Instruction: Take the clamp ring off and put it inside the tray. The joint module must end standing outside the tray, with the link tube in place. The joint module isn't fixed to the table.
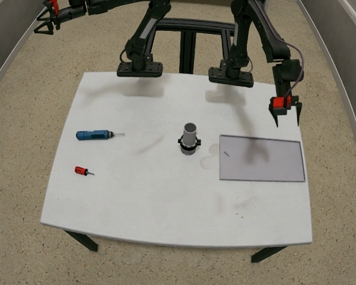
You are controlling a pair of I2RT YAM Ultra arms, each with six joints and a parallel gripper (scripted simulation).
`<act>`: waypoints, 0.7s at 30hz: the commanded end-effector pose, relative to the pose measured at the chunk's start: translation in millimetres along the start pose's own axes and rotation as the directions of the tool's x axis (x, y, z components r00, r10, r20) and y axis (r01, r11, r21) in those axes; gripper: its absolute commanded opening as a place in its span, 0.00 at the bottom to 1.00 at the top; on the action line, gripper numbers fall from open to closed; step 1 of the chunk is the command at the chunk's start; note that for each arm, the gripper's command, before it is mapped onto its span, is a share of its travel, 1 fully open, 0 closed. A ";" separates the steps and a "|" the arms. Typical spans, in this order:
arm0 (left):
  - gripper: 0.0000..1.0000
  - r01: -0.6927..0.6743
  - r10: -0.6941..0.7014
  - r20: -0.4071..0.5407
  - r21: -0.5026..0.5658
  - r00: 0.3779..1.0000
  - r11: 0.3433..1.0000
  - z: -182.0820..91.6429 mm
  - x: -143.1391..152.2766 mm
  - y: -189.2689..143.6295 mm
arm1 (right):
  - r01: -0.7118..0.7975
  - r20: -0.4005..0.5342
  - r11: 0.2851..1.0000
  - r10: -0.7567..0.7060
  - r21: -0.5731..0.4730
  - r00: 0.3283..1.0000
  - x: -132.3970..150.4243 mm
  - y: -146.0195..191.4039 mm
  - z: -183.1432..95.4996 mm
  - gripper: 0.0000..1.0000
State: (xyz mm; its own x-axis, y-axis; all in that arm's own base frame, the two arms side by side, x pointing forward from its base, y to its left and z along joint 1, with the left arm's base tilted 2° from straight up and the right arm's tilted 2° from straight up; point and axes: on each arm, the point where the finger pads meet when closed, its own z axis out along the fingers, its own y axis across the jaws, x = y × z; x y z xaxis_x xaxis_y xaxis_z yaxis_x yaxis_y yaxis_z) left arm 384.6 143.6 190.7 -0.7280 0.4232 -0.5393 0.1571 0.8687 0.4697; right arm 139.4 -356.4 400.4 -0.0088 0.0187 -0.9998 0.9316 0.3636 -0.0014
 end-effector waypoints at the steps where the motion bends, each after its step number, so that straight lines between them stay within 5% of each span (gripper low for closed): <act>1: 0.80 -0.095 0.095 0.004 0.033 0.995 0.995 -1.4 -18.3 -8.0 | 0.001 0.025 1.000 -0.001 -0.001 1.000 -8.9 0.8 -2.1 1.00; 5: 0.80 -0.094 0.094 0.024 0.010 0.995 0.995 -11.7 -23.1 -3.0 | 0.001 0.025 1.000 -0.001 -0.001 1.000 -8.9 0.8 -2.1 1.00; 17: 0.80 -0.437 0.443 0.038 0.260 0.896 0.861 10.9 -36.7 -107.2 | 0.001 0.025 1.000 -0.001 -0.001 1.000 -8.9 0.8 -2.1 1.00; 21: 0.80 -0.438 0.439 0.053 0.238 0.897 0.867 2.8 -41.6 -102.4 | 0.001 0.025 1.000 -0.001 -0.001 1.000 -8.9 0.8 -2.1 1.00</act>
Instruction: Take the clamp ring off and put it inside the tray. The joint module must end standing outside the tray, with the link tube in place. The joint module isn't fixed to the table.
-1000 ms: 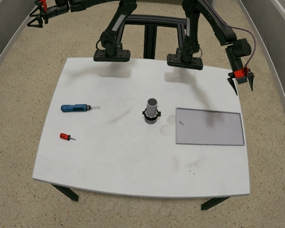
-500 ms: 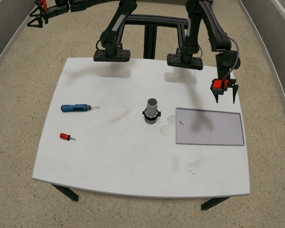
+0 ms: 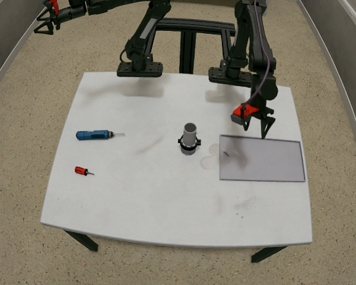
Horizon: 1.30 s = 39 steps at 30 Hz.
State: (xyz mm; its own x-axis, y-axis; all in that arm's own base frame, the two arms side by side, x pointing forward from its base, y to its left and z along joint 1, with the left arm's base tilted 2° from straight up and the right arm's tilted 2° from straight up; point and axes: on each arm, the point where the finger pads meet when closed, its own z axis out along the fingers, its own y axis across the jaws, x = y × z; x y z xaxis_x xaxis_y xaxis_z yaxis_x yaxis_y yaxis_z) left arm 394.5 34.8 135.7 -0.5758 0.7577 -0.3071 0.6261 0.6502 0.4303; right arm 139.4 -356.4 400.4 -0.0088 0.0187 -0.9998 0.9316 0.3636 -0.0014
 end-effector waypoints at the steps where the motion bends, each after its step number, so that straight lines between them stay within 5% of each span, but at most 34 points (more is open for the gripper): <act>1: 0.80 -0.023 0.024 0.021 -0.048 0.999 0.999 -19.8 -9.7 17.6 | 0.001 0.025 1.000 -0.001 -0.001 1.000 -8.9 0.8 -2.1 1.00; 13: 0.80 -0.400 0.401 0.033 0.186 0.916 0.898 8.2 -48.9 -72.5 | 0.001 0.025 1.000 -0.001 -0.001 1.000 -8.9 0.8 -2.1 1.00; 18: 0.80 -0.400 0.398 0.045 0.159 0.916 0.903 -1.0 -52.2 -67.7 | 0.001 0.025 1.000 -0.001 -0.001 1.000 -8.9 0.8 -2.1 1.00; 30: 0.80 -0.710 0.714 0.141 0.346 0.686 0.614 10.4 -70.6 -161.7 | 0.001 0.025 1.000 -0.001 -0.001 1.000 -8.9 0.8 -2.1 1.00; 35: 0.80 -0.713 0.711 0.146 0.319 0.687 0.624 2.5 -74.4 -156.9 | 0.001 0.025 1.000 -0.001 -0.001 1.000 -8.9 0.8 -2.1 1.00; 39: 0.80 -0.786 0.789 0.193 0.382 0.583 0.487 6.6 -71.4 -190.5 | 0.001 0.025 1.000 -0.001 -0.001 1.000 -8.9 0.8 -2.1 1.00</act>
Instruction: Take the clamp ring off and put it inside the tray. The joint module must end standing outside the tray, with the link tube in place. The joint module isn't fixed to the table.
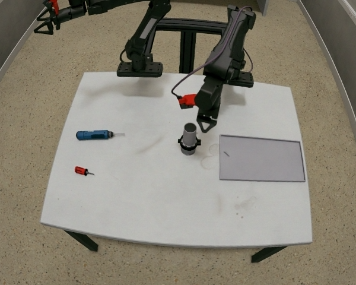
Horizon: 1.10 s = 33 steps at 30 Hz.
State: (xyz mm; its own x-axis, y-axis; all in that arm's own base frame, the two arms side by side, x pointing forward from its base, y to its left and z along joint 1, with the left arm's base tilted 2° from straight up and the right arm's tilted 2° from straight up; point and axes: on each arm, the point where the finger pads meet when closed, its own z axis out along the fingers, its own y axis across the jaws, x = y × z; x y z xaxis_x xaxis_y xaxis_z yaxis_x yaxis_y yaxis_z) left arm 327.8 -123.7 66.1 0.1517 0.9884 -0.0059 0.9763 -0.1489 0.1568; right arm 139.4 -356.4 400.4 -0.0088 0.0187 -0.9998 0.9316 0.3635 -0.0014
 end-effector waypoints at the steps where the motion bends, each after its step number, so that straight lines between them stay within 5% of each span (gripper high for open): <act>1: 0.80 -0.144 0.144 0.016 0.046 0.990 0.988 -3.0 -25.6 -8.7 | 0.001 0.025 1.000 -0.001 -0.001 1.000 -8.9 0.8 -2.1 1.00; 8: 0.80 -0.376 0.376 0.031 0.152 0.926 0.914 8.2 -62.4 -39.0 | 0.001 0.025 1.000 -0.001 -0.001 1.000 -8.9 0.8 -2.1 1.00; 30: 0.80 -0.361 0.360 0.031 0.116 0.932 0.925 -5.9 -57.5 -30.4 | 0.001 0.025 1.000 -0.001 -0.001 1.000 -8.9 0.8 -2.1 1.00; 33: 0.80 -0.356 0.355 0.029 0.126 0.934 0.926 8.9 -58.9 -32.8 | 0.001 0.025 1.000 -0.001 -0.001 1.000 -8.9 0.8 -2.1 1.00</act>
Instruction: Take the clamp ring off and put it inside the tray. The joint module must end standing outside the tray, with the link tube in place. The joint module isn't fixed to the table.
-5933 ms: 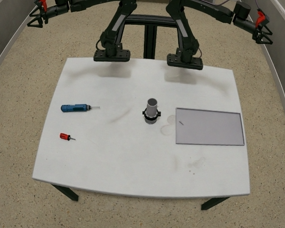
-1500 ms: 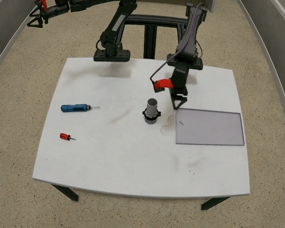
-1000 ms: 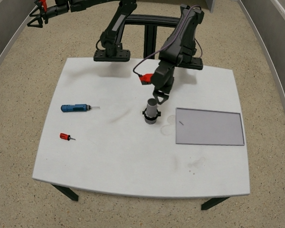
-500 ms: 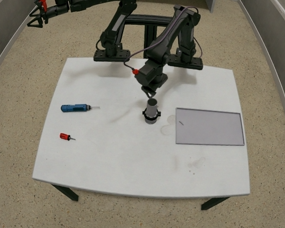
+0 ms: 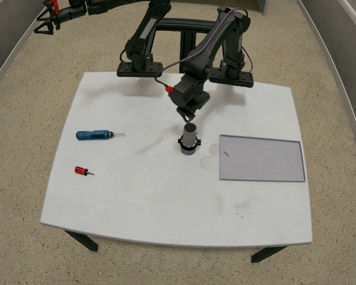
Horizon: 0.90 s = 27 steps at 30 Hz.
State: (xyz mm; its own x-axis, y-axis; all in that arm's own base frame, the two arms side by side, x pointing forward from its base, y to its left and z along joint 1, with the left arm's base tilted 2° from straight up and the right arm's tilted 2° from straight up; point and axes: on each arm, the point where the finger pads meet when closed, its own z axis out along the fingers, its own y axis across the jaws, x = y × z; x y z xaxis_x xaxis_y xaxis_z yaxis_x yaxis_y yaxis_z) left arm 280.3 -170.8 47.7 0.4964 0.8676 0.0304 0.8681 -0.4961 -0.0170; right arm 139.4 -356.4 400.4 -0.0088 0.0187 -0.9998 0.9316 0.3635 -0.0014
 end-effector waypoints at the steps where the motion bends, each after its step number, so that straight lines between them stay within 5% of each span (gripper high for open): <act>1: 0.80 0.005 -0.005 0.007 0.000 1.000 1.000 7.2 -1.9 0.2 | 0.001 0.025 1.000 -0.001 -0.001 1.000 -8.9 0.8 -2.1 1.00; 27: 0.80 -0.004 0.005 0.009 -0.042 1.000 0.999 33.2 -5.7 10.8 | 0.001 0.025 1.000 -0.001 -0.001 1.000 -8.9 0.8 -2.1 1.00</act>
State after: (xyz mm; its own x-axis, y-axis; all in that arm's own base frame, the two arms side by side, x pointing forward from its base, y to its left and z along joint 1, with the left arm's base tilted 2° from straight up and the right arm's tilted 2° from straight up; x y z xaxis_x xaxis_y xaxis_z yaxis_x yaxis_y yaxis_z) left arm 275.5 -167.7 8.7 0.4939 0.8690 0.0313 0.8694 -0.4928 -0.0351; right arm 139.4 -356.4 400.4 -0.0088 0.0187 -0.9998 0.9316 0.3635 -0.0014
